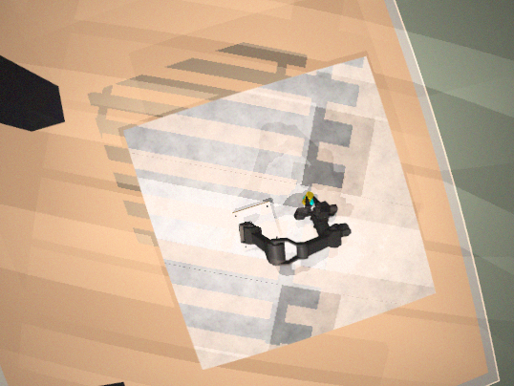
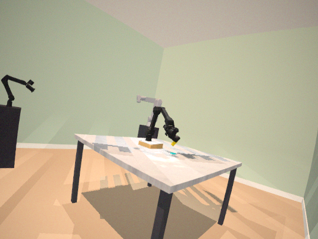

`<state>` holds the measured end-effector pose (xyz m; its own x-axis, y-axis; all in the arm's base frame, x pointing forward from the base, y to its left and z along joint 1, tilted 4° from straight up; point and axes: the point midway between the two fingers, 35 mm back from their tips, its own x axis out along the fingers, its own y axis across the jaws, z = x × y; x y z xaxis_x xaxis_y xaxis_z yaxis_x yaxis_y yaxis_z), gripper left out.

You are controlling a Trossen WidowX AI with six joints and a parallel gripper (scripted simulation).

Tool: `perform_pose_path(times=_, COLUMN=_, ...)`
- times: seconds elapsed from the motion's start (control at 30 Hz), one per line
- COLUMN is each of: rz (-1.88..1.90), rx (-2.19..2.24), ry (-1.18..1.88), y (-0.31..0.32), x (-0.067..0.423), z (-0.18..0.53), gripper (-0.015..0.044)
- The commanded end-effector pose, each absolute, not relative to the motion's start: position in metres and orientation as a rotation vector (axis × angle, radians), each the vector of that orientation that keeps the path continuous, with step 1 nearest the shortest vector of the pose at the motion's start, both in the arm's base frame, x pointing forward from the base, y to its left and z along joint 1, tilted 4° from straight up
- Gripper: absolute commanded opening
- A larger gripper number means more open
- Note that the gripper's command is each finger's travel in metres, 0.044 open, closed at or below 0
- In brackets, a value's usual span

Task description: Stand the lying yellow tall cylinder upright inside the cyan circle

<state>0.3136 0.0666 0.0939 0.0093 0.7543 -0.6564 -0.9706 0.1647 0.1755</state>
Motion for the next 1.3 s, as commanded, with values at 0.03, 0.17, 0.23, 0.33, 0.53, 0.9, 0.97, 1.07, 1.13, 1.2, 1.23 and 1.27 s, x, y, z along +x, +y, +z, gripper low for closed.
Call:
perform_pose_path(times=0.03, rz=1.399, rx=-0.349, ry=0.69, y=0.066, x=0.313, z=0.094, gripper=0.0105)
perform_pose_path(times=0.17, rz=1.398, rx=-0.333, ry=0.662, y=0.065, x=0.313, z=0.095, gripper=0.0105)
perform_pose_path(times=0.23, rz=1.397, rx=-0.326, ry=0.648, y=0.065, x=0.313, z=0.095, gripper=0.0105)
perform_pose_path(times=0.33, rz=1.395, rx=-0.314, ry=0.626, y=0.064, x=0.313, z=0.096, gripper=0.0105)
perform_pose_path(times=0.53, rz=1.392, rx=-0.294, ry=0.582, y=0.063, x=0.314, z=0.097, gripper=0.0105)
perform_pose_path(times=0.9, rz=1.383, rx=-0.262, ry=0.497, y=0.06, x=0.315, z=0.1, gripper=0.0105)
perform_pose_path(times=0.97, rz=1.38, rx=-0.256, ry=0.481, y=0.059, x=0.315, z=0.101, gripper=0.0105)
perform_pose_path(times=1.07, rz=1.376, rx=-0.248, ry=0.458, y=0.059, x=0.315, z=0.102, gripper=0.0105)
perform_pose_path(times=1.13, rz=1.373, rx=-0.242, ry=0.442, y=0.058, x=0.315, z=0.103, gripper=0.0105)
perform_pose_path(times=1.2, rz=1.37, rx=-0.237, ry=0.427, y=0.057, x=0.316, z=0.104, gripper=0.0105)
perform_pose_path(times=1.23, rz=1.368, rx=-0.235, ry=0.419, y=0.057, x=0.316, z=0.104, gripper=0.0105)
perform_pose_path(times=1.27, rz=1.366, rx=-0.232, ry=0.411, y=0.057, x=0.316, z=0.104, gripper=0.0105)
